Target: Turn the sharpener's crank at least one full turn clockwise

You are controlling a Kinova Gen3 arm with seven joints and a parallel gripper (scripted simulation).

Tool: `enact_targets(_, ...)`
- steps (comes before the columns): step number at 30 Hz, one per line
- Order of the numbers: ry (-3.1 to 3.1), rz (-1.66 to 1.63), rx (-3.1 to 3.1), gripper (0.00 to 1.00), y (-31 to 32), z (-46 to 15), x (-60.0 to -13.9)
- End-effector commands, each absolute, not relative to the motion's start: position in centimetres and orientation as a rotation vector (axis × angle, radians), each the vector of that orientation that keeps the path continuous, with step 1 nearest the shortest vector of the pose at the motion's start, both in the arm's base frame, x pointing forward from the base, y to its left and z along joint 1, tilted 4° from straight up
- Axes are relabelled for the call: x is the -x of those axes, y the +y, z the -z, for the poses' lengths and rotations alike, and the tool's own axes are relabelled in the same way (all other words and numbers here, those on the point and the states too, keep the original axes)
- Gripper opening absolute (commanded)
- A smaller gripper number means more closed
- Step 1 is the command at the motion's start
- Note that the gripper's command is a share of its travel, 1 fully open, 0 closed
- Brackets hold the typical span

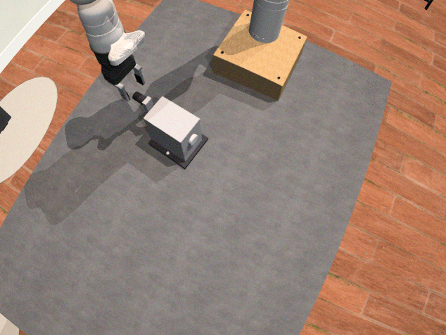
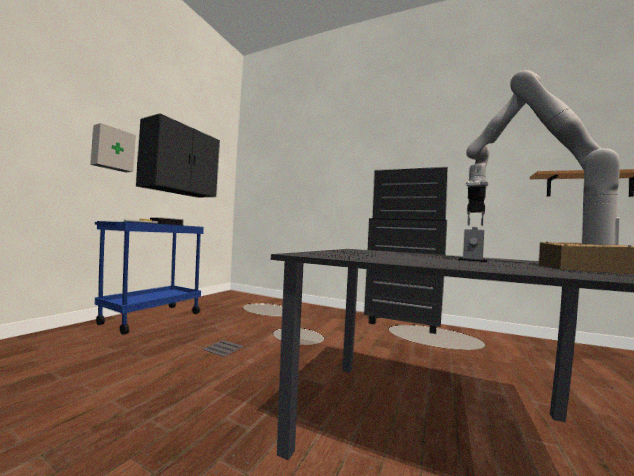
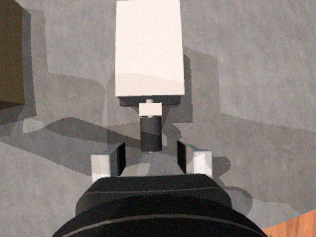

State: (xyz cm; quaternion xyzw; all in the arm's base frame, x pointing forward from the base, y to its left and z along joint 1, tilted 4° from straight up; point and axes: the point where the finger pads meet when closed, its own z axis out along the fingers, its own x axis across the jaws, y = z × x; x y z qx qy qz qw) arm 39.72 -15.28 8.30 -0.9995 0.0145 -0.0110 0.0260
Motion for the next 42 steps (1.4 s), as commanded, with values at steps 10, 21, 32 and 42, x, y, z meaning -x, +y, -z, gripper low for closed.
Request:
enact_targets(10, 0.057, 0.044, 3.088, 0.97, -15.13, -8.31, -39.98)
enact_targets(21, 0.057, 0.044, 3.088, 0.97, -15.13, -8.31, -39.98)
enact_targets(32, 0.060, 0.043, 3.087, 0.97, -15.09, -8.12, -39.96)
enact_targets(42, 0.062, 0.040, 3.085, 0.97, -15.00, -7.60, -39.91)
